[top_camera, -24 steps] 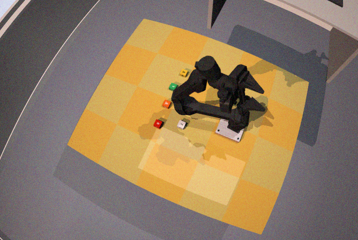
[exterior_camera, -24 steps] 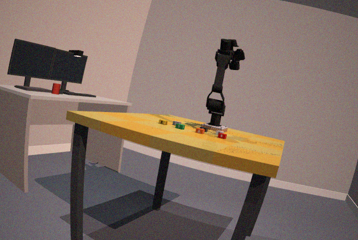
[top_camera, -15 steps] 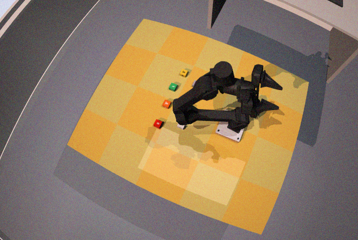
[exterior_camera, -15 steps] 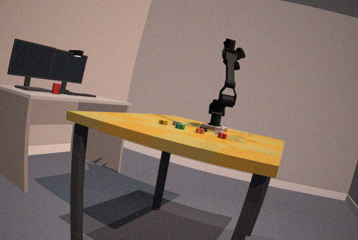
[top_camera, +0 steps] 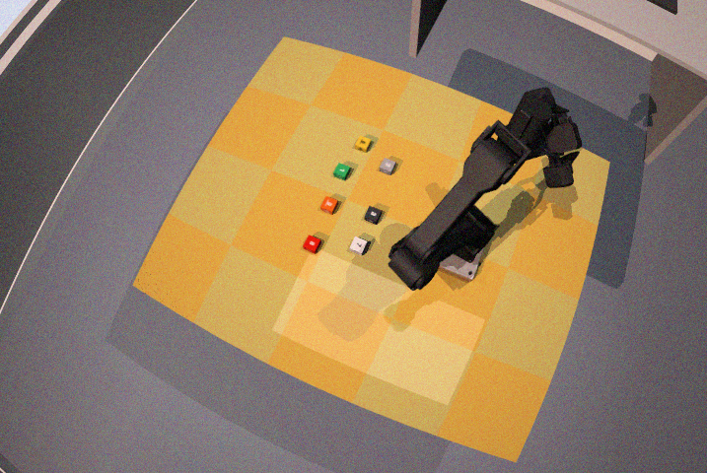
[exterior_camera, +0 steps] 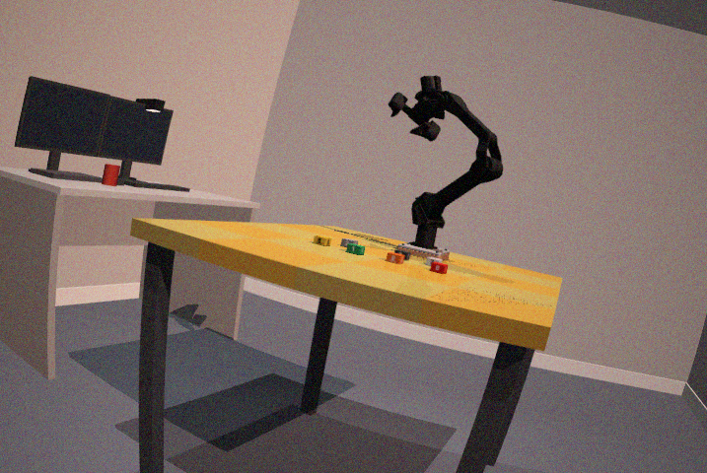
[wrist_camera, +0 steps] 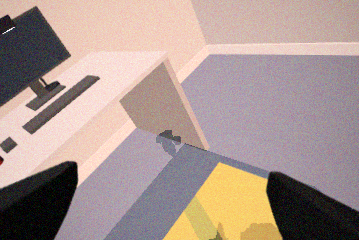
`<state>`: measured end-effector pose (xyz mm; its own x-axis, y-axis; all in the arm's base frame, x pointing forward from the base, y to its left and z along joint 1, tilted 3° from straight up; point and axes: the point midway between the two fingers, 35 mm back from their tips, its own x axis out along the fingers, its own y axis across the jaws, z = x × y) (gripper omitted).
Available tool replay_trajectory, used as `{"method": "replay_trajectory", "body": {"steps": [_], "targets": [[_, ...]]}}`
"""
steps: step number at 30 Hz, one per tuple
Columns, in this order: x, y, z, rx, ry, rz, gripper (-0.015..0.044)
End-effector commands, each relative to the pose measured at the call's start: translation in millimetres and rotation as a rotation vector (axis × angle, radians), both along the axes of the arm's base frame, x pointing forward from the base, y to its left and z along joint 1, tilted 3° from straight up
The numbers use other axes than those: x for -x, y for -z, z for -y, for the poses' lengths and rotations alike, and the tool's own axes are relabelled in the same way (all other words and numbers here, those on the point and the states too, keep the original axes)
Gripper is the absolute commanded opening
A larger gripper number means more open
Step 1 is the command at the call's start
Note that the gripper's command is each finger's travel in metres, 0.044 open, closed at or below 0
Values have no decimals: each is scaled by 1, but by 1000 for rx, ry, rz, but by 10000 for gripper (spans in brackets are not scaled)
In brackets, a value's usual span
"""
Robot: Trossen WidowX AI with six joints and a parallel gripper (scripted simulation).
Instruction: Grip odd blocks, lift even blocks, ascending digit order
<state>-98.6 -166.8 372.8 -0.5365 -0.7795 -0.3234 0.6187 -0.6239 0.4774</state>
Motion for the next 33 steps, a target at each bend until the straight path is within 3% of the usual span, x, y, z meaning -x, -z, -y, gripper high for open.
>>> {"method": "replay_trajectory", "body": {"steps": [1, 11, 22, 27, 33], "targets": [[-43, 28, 48, -236, -337, -86, 400], [-181, 102, 86, -663, -1114, -400, 400], [-323, 183, 9, -982, -1966, -905, 400], [-358, 215, -50, -1076, -2303, -1156, 400], [-360, 218, -54, -1082, -2326, -1175, 400]]}}
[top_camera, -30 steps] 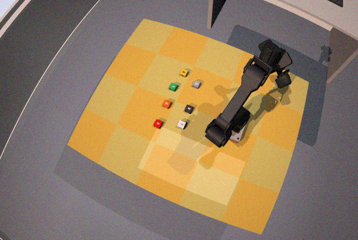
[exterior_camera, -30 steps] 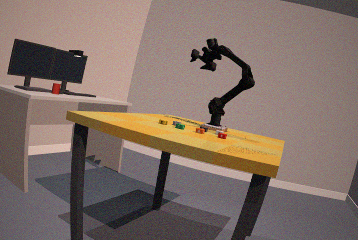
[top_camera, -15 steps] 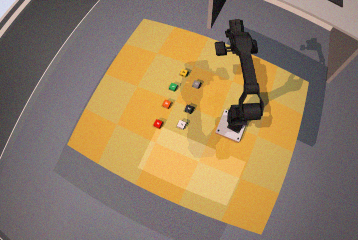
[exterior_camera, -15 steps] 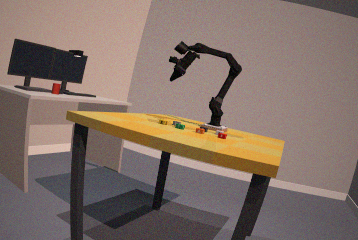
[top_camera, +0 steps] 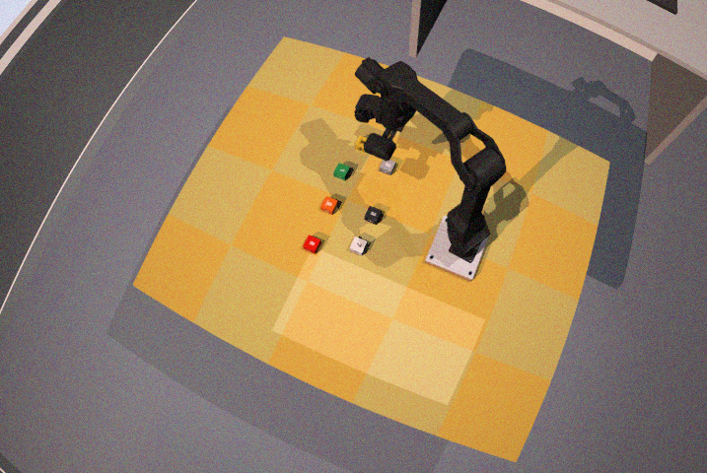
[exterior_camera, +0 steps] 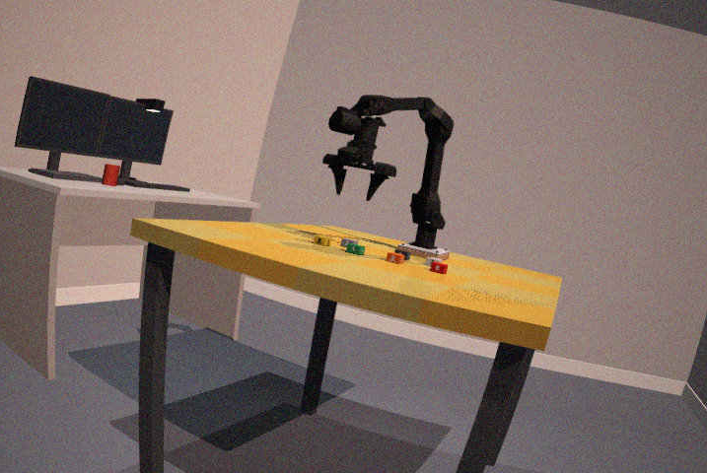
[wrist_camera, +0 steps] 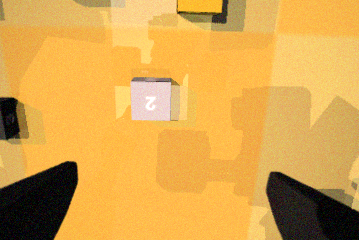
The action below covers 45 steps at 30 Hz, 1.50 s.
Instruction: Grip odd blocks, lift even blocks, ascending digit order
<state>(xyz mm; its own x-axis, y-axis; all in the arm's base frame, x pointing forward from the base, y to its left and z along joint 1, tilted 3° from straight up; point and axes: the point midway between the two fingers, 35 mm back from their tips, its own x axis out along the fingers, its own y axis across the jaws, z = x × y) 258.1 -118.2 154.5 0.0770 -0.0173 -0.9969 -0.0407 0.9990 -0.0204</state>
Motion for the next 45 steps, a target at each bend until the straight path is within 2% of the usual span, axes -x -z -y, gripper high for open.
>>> {"method": "replay_trajectory", "body": {"steps": [1, 21, 27, 33, 45], "targets": [[-3, -1, -5, -7, -45, -4, 400], [-4, -1, -8, -7, -45, -4, 400], [-2, -1, -78, -15, -45, -5, 400], [20, 1, -146, -22, -45, -6, 400], [23, 2, -153, -23, -45, -6, 400]]}}
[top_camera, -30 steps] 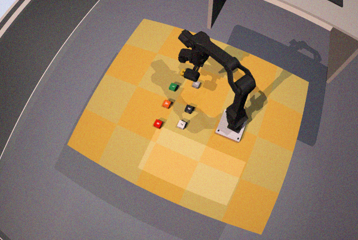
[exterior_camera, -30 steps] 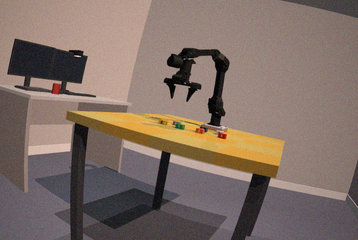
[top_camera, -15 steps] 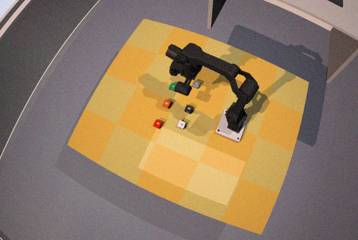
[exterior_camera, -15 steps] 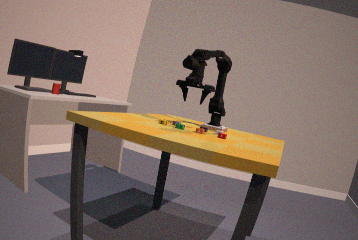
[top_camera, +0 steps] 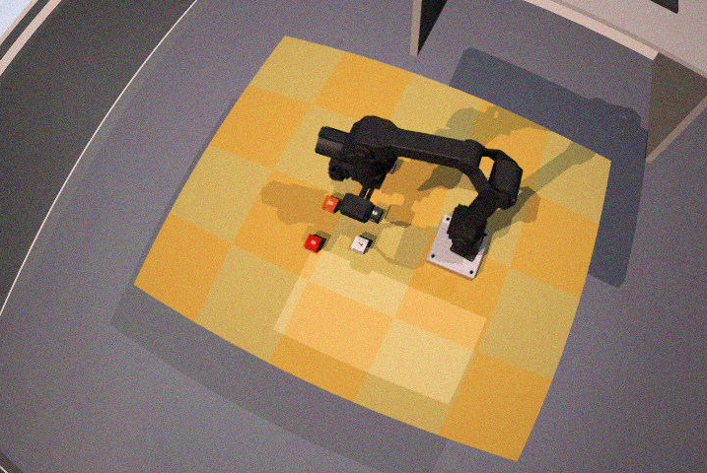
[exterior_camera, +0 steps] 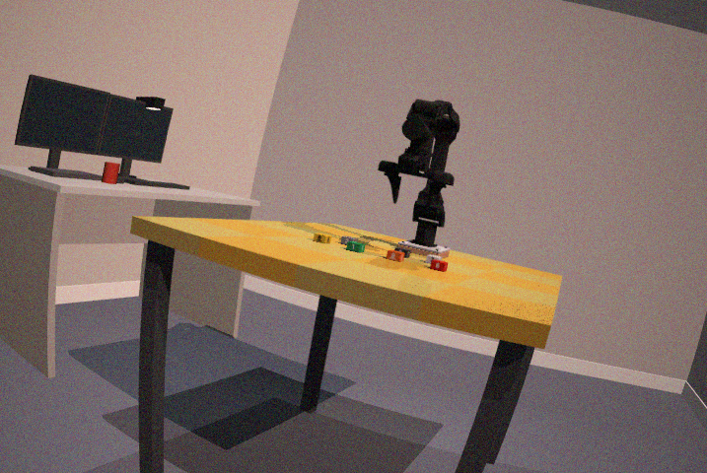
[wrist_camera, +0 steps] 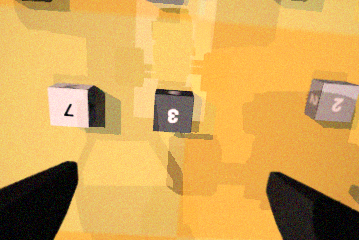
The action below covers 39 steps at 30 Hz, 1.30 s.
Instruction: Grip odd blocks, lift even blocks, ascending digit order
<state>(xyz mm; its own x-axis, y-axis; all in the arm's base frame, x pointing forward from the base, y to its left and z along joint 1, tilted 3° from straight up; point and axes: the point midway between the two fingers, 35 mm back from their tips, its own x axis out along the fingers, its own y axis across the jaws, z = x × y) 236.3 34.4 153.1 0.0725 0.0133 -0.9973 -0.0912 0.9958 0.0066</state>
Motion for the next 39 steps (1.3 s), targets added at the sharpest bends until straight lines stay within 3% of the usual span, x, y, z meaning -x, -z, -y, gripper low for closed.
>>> {"method": "replay_trajectory", "body": {"steps": [1, 11, 20, 39], "targets": [[1, 0, -1, 3, 5, -1, 400], [1, 0, -2, 3, 5, -1, 400], [17, 0, -90, -7, 5, -3, 400], [18, 0, -92, -7, 5, -3, 400]]}}
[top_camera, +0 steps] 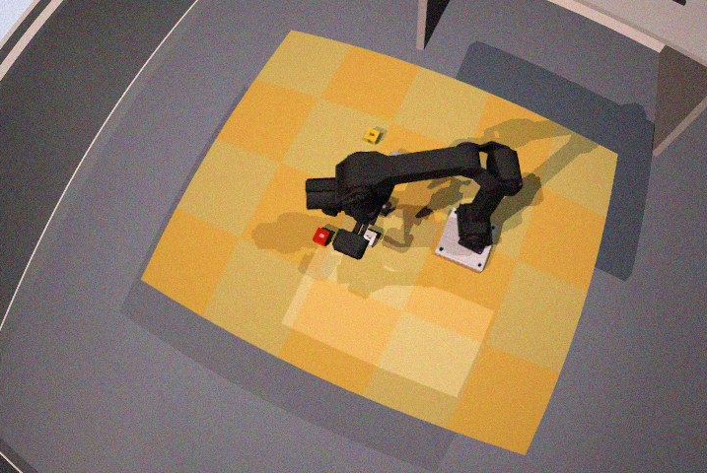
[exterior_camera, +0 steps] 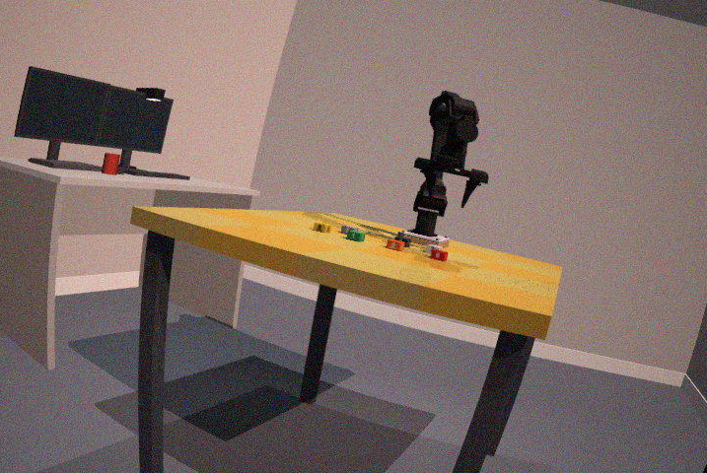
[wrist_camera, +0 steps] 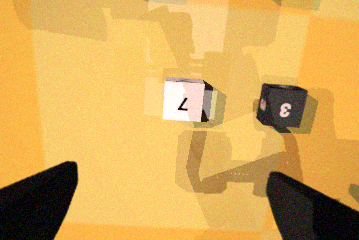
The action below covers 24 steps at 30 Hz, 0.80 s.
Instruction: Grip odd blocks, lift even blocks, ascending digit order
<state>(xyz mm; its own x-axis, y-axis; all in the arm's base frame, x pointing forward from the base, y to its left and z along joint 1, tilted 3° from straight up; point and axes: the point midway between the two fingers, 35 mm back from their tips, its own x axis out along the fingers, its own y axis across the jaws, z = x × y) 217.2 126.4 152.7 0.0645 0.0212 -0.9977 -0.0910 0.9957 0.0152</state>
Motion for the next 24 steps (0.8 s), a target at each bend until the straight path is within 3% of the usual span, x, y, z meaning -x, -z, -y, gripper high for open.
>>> {"method": "replay_trajectory", "body": {"steps": [1, 4, 14, 24], "targets": [[-1, 0, 0, 1, 5, 5, 400], [-7, -2, -3, 1, 5, 5, 400], [-94, -10, -46, -3, 5, 13, 400], [-95, -10, -47, -3, 5, 14, 400]]}}
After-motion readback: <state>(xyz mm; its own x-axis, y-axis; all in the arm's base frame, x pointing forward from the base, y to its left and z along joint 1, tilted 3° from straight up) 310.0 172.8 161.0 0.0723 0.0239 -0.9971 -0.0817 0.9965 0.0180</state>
